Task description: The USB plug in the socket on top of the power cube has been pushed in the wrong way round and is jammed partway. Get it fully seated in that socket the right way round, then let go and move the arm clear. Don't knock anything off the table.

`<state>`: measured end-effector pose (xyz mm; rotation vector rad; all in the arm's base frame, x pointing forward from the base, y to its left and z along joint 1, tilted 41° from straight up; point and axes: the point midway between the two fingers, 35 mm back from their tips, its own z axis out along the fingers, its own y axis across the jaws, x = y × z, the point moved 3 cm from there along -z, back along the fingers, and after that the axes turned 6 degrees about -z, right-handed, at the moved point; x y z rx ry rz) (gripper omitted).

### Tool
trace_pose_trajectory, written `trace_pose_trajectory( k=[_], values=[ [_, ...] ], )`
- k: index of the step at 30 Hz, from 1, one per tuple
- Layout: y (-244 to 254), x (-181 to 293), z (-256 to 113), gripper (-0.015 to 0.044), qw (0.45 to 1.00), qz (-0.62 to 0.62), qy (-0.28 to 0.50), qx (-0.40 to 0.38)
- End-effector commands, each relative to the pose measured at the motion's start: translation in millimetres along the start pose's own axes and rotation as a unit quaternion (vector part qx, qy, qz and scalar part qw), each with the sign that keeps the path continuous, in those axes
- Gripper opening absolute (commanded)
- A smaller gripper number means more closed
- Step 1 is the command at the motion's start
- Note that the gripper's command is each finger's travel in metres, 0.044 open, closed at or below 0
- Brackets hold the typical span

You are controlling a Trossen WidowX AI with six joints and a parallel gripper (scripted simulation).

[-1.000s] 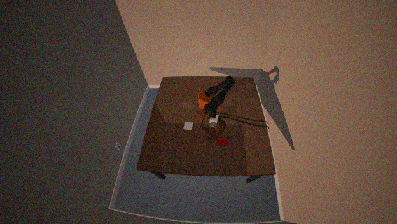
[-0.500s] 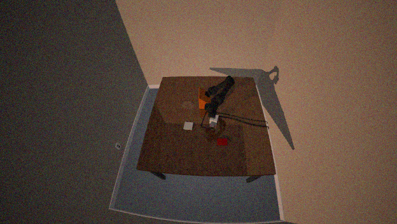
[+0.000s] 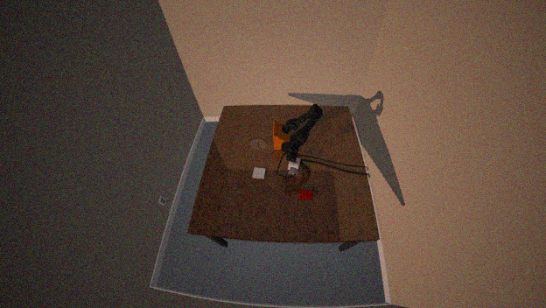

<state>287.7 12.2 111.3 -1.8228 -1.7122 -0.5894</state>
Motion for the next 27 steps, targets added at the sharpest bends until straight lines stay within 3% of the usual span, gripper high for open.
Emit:
trace_pose_trajectory(
  k=[1, 27],
  values=[
    [0.5, 0.5, 0.5, 0.0, 1.0, -0.001, 0.003, -0.001],
    [1.1, 2.6, 3.4, 0.0, 1.0, 0.0, 0.019, -0.004]
  ],
)
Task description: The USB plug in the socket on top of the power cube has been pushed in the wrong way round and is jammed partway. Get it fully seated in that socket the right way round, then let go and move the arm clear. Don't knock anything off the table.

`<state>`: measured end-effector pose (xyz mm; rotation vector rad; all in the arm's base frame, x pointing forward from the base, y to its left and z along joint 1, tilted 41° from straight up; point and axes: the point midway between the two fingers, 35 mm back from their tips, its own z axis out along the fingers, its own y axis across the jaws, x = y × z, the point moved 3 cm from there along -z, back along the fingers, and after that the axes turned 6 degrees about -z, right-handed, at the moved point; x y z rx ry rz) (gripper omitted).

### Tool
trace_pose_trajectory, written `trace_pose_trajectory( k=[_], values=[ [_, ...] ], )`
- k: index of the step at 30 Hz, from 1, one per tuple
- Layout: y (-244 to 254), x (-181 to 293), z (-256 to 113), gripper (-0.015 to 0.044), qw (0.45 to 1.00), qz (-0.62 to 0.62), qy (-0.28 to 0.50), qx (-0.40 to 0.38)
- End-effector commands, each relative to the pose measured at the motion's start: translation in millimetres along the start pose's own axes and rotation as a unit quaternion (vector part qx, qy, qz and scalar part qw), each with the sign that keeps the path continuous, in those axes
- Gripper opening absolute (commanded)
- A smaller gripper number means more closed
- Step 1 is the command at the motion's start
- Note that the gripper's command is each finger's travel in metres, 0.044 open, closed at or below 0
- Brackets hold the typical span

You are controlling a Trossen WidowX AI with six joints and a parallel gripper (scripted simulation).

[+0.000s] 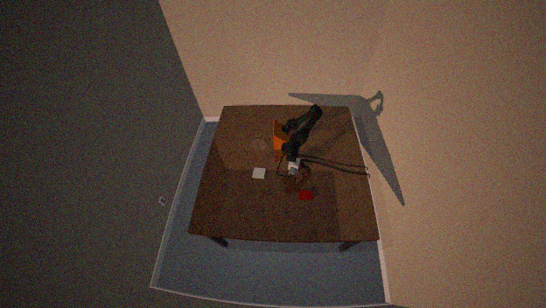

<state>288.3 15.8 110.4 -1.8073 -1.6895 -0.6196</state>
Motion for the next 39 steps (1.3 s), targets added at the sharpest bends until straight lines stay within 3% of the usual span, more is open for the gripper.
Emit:
trace_pose_trajectory(
  k=[1, 39],
  values=[
    [0.5, 0.5, 0.6, 0.0, 1.0, 0.0, 0.003, -0.001],
    [1.3, 3.4, 5.0, 0.0, 1.0, 0.001, 0.026, -0.005]
  ],
)
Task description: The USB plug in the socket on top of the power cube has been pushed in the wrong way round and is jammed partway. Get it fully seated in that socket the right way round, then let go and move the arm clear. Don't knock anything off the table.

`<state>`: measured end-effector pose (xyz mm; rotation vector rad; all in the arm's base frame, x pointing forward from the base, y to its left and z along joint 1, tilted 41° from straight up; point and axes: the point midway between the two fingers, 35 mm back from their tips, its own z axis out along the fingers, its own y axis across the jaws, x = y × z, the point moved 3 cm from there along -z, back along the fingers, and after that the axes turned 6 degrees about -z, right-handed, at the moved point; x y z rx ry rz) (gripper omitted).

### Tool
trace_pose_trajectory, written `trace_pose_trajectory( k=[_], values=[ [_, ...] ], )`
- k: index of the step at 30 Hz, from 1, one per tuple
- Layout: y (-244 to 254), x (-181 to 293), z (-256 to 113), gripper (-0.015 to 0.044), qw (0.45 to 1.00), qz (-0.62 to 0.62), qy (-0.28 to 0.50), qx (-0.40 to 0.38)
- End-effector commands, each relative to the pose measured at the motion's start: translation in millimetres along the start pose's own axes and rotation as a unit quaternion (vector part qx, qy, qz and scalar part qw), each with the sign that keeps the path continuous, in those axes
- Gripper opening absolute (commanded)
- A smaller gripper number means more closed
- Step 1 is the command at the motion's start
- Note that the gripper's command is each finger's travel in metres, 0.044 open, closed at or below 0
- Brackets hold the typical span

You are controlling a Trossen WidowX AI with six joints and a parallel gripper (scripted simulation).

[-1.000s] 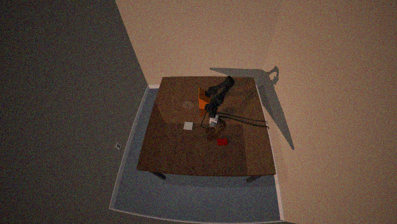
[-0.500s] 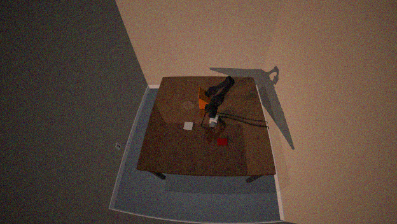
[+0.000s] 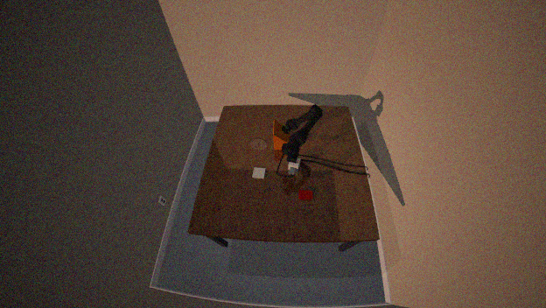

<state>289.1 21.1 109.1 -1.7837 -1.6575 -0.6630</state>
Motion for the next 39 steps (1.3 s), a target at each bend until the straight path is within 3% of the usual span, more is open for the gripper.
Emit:
trace_pose_trajectory(
  k=[1, 39],
  values=[
    [0.5, 0.4, 0.6, 0.0, 1.0, 0.001, 0.003, -0.001],
    [1.1, 2.7, 5.4, 0.0, 1.0, 0.002, 0.023, -0.004]
  ],
)
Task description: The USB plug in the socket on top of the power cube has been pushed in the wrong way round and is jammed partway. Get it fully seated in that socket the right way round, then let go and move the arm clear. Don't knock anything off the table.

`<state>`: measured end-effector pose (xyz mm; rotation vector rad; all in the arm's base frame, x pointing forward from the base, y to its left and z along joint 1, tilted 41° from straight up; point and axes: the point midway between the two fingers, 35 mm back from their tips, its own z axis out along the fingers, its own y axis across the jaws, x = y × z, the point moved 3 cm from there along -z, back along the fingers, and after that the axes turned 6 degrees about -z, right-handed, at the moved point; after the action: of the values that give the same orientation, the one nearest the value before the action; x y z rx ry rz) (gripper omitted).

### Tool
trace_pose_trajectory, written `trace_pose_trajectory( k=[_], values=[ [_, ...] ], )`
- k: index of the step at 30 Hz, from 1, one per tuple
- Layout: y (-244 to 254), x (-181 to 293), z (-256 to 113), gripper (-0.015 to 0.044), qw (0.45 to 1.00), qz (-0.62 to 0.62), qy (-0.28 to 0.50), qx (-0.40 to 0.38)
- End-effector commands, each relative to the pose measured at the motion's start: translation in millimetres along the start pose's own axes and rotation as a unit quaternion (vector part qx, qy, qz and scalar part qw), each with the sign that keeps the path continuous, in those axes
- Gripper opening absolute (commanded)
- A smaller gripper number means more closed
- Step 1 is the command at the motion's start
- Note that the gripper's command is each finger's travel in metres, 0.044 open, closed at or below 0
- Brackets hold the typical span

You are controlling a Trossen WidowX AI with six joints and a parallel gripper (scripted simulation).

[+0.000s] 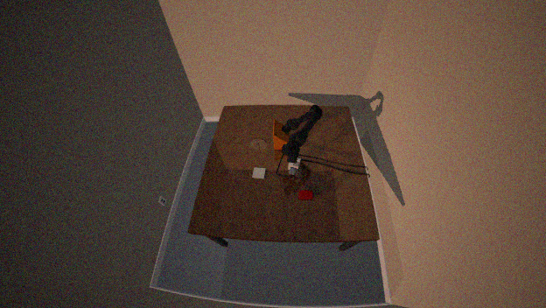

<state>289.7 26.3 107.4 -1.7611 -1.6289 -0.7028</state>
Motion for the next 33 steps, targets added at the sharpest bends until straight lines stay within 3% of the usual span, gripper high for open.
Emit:
trace_pose_trajectory(
  k=[1, 33],
  values=[
    [0.4, 0.2, 0.6, 0.0, 1.0, 0.002, 0.002, -0.001],
    [0.4, -0.3, 4.4, 0.0, 1.0, 0.002, 0.002, -0.001]
  ],
)
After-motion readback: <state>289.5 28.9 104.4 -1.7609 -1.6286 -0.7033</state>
